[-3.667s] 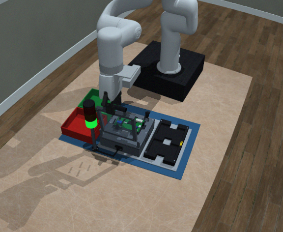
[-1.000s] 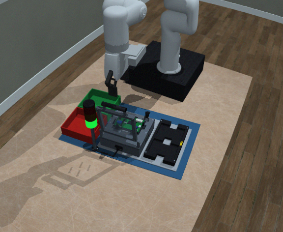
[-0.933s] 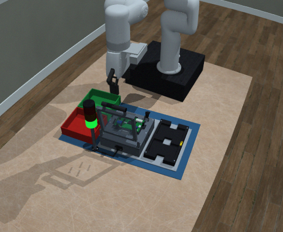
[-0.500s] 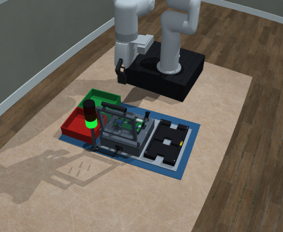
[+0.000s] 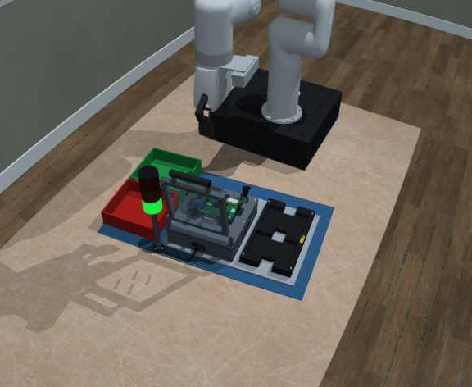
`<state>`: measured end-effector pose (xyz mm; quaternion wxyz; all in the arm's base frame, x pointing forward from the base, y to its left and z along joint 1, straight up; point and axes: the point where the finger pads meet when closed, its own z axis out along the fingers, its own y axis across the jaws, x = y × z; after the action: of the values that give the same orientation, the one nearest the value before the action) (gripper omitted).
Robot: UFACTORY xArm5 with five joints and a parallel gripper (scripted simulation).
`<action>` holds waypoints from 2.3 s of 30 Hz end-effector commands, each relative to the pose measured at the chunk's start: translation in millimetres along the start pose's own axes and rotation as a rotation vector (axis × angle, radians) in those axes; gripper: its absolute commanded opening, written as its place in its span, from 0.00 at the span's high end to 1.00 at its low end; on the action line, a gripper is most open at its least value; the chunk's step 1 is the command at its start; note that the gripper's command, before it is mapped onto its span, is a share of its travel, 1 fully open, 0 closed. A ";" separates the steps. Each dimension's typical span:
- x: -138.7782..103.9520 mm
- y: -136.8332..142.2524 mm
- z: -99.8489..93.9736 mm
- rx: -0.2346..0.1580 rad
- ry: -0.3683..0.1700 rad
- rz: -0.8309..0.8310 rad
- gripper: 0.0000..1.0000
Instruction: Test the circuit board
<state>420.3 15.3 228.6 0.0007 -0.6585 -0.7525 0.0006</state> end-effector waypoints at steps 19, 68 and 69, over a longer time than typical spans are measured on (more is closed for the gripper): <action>-0.6 1.0 96.4 -0.004 0.000 0.000 0.00; -1.2 1.8 209.6 -0.004 0.000 0.000 0.00; -1.2 1.9 212.9 -0.004 0.000 0.000 0.00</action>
<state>420.3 14.3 26.4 0.0004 -0.6585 -0.7525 0.0004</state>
